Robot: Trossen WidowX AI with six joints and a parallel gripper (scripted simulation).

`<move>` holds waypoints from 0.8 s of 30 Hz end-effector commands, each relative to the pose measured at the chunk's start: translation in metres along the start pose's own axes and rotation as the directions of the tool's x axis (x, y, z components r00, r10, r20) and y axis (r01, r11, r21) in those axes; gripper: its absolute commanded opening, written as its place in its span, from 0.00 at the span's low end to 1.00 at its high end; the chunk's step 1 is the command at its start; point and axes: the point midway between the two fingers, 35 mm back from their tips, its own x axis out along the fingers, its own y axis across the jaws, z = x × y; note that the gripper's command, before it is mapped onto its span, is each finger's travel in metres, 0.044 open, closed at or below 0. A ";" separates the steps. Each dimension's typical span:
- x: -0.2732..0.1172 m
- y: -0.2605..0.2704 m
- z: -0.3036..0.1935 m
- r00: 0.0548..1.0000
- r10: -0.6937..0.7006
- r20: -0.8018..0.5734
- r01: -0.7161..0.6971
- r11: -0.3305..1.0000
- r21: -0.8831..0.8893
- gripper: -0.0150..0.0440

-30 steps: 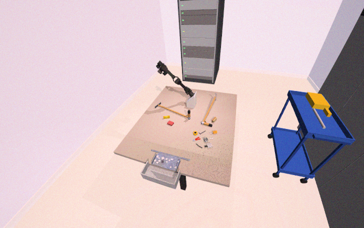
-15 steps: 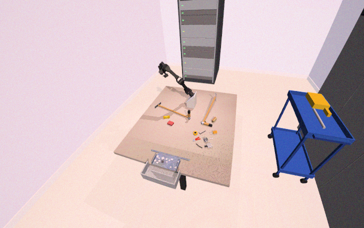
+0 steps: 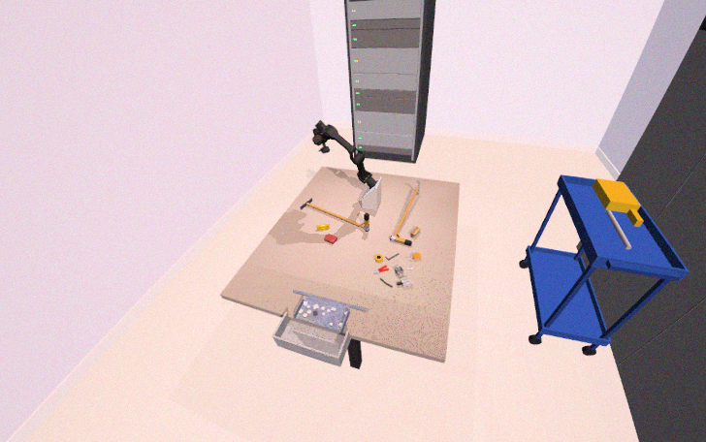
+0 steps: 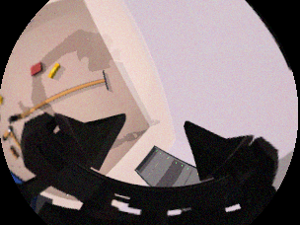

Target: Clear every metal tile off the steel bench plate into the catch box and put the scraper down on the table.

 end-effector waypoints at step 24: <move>-0.067 0.073 -0.022 0.970 0.118 0.214 -0.192 0.911 0.366 1.00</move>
